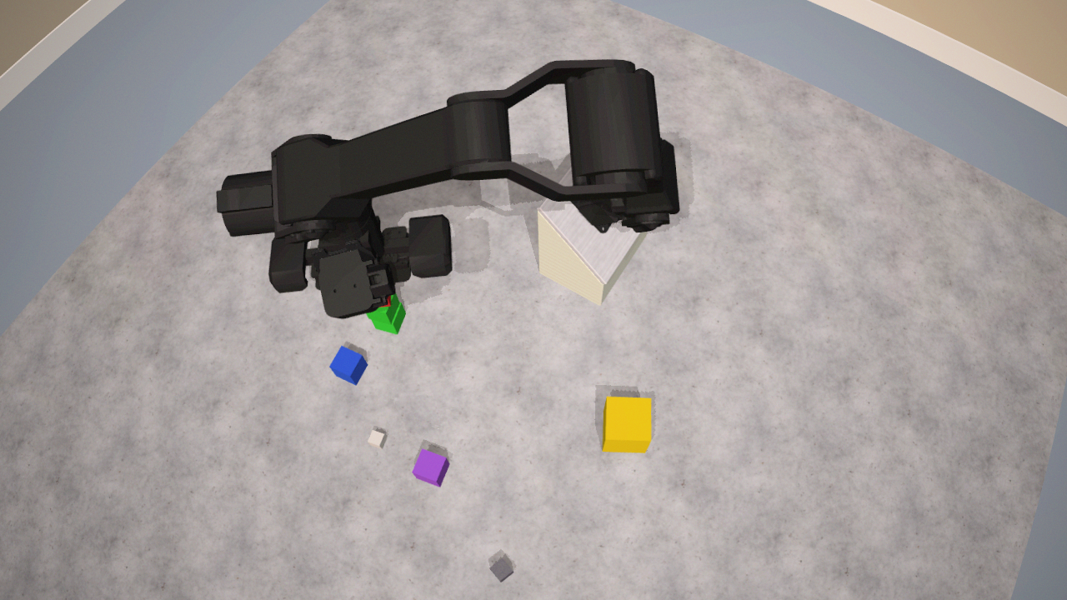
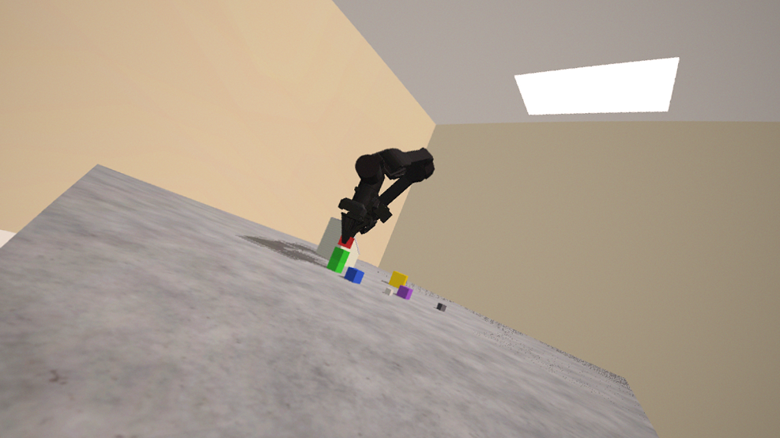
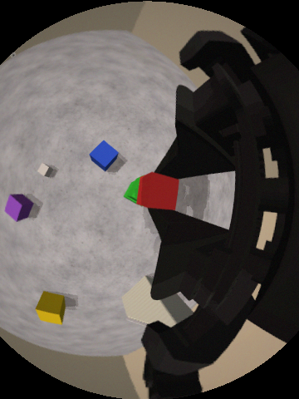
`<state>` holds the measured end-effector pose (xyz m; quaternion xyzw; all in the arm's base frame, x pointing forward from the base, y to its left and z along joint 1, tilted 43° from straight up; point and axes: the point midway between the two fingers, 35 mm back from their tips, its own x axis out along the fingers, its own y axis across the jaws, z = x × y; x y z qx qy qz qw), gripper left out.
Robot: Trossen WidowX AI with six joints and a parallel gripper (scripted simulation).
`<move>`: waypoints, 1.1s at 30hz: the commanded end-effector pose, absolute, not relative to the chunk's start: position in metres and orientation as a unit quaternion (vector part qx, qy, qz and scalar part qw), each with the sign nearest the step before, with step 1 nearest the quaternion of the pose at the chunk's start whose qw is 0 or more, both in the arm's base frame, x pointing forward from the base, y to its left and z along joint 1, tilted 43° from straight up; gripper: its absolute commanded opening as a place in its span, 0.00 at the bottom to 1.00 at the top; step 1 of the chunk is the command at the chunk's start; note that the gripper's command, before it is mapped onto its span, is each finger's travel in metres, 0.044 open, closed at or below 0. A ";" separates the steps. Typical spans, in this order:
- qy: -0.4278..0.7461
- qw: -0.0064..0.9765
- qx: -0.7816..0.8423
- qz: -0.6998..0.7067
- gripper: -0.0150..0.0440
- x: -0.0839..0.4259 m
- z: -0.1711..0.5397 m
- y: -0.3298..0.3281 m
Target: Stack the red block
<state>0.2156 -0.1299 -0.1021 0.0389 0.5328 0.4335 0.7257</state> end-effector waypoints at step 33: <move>0.532 0.727 0.042 0.433 0.25 0.216 -0.105 -0.127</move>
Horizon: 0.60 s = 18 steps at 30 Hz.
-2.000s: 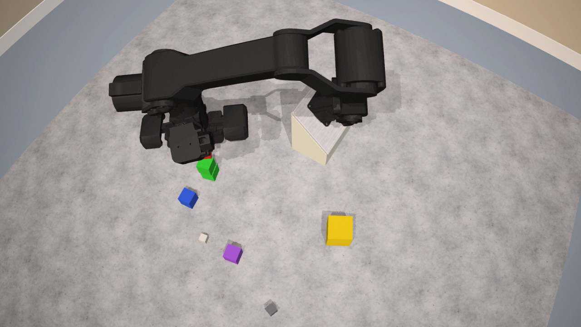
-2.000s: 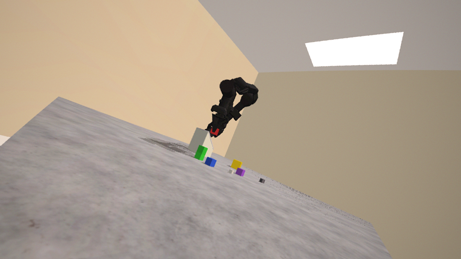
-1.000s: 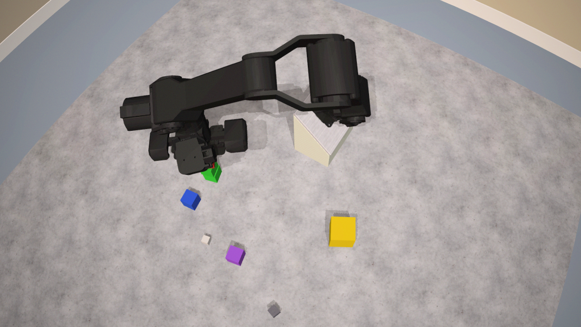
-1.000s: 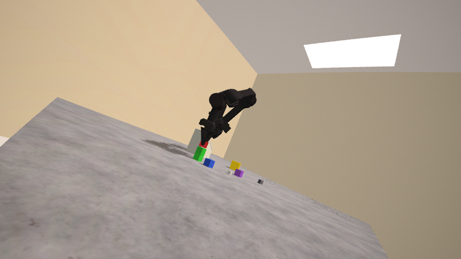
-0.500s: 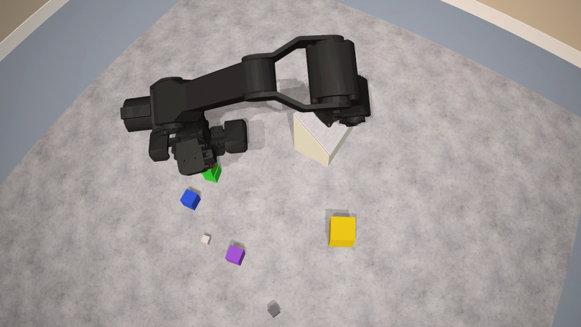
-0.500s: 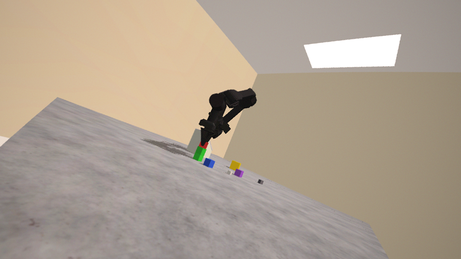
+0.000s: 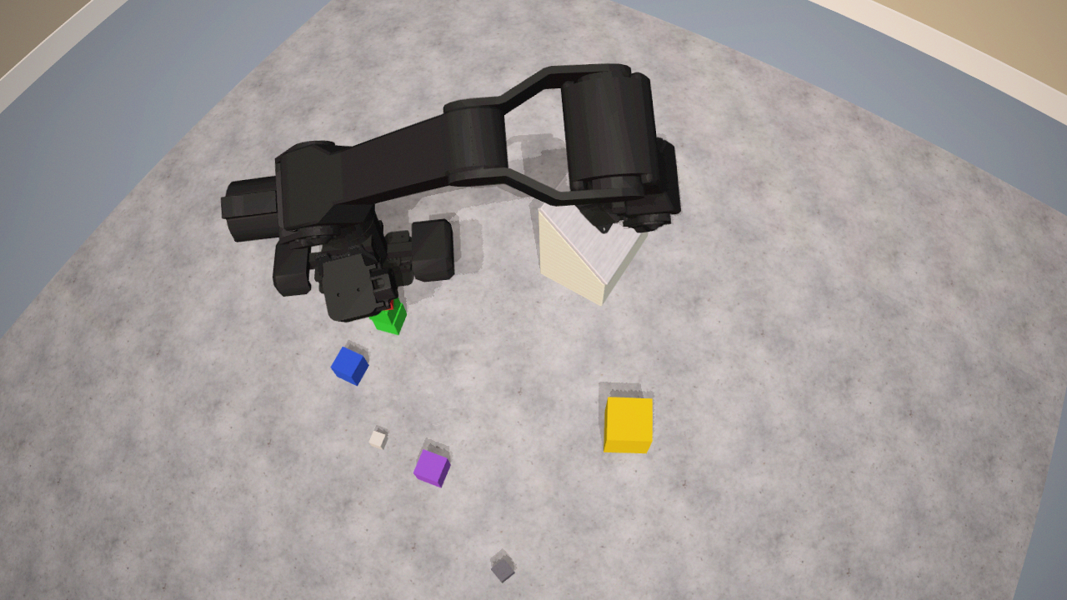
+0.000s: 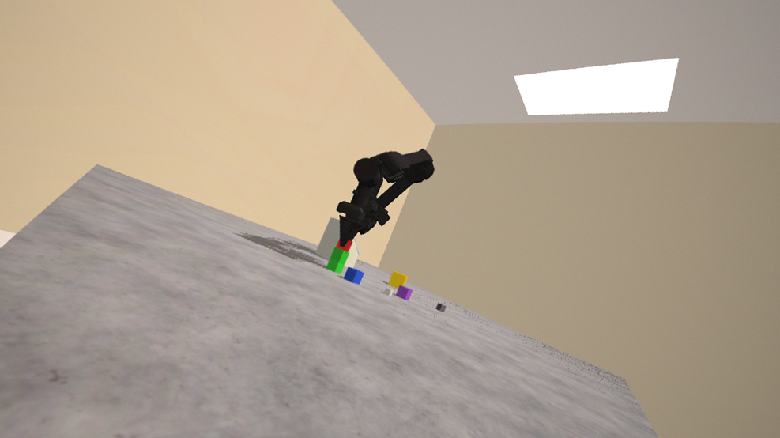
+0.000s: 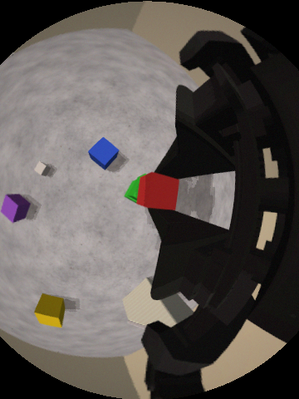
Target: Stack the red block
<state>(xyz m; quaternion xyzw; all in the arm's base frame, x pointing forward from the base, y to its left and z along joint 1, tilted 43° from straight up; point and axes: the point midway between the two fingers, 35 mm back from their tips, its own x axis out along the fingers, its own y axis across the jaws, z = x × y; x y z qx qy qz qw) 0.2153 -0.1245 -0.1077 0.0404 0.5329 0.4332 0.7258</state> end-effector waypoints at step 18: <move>0.533 0.726 0.040 0.433 1.00 0.215 -0.108 -0.124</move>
